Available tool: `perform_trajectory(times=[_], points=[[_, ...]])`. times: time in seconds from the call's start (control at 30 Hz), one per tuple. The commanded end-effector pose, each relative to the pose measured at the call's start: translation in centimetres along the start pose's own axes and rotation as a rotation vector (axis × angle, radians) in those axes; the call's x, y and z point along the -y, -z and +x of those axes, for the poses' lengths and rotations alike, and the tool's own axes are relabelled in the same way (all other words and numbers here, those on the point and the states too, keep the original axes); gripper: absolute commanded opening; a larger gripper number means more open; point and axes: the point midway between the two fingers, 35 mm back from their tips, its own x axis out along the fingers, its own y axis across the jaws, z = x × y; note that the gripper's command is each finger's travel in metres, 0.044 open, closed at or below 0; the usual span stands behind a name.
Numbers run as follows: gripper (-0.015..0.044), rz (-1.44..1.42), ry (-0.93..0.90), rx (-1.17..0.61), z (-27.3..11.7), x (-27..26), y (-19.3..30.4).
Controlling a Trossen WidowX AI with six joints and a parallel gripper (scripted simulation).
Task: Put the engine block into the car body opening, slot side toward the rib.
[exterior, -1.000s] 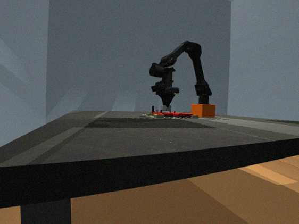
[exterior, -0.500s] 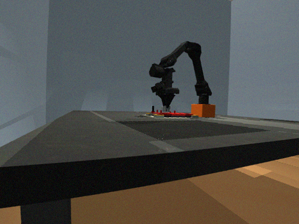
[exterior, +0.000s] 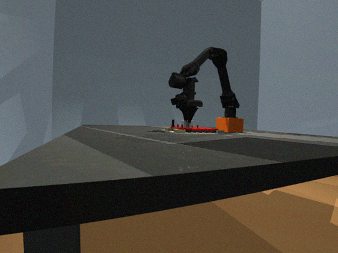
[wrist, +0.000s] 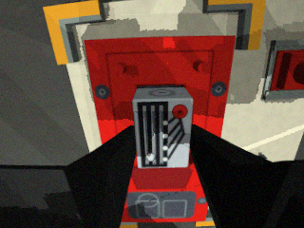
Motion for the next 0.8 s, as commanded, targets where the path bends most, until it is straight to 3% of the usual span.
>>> perform_trajectory(times=[0.0, 0.77], points=[[0.0159, 0.000, 0.006, -0.004, 0.24, 0.14, 0.15], [0.0159, -0.006, 0.006, -0.004, 0.72, 0.12, 0.14]])
